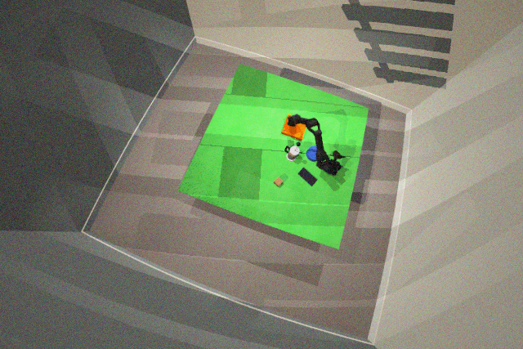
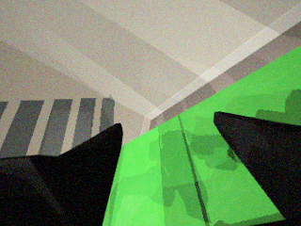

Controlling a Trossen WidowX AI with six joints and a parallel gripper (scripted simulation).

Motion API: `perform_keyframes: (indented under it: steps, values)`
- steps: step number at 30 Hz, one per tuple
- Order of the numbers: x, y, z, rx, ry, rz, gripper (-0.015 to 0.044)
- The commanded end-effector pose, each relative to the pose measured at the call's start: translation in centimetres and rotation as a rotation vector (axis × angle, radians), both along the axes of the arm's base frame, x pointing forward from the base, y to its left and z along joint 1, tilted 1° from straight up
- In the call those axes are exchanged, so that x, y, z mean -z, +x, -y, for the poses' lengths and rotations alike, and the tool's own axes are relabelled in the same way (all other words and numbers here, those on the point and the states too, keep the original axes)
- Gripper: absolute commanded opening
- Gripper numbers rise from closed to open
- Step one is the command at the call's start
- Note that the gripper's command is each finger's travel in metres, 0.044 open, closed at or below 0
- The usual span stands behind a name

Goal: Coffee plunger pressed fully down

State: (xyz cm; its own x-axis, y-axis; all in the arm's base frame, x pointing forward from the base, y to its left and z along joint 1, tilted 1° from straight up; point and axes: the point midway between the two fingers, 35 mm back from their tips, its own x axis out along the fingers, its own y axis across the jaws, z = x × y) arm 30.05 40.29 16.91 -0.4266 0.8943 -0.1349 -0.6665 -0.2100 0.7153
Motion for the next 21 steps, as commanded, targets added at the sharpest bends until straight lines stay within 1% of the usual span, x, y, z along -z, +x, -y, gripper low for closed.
perform_keyframes:
  steps: [1, 2, 6, 9, 15, 21]
  values:
    - [-0.2, 0.1, 0.1, 0.009, -0.002, 0.005, 0.0426]
    - [-0.6, 0.3, 0.4, 0.027, -0.007, 0.013, 0.044]
    - [-3.8, 1.9, 2.8, 0.174, -0.054, 0.084, 0.044]
    - [-6.9, 3.2, 5.9, 0.333, -0.109, 0.158, 0.044]
    - [-12.2, 3.9, 13.6, 0.655, -0.241, 0.296, 0.044]
    - [-15.7, 1.8, 22.7, 0.972, -0.397, 0.421, 0.044]
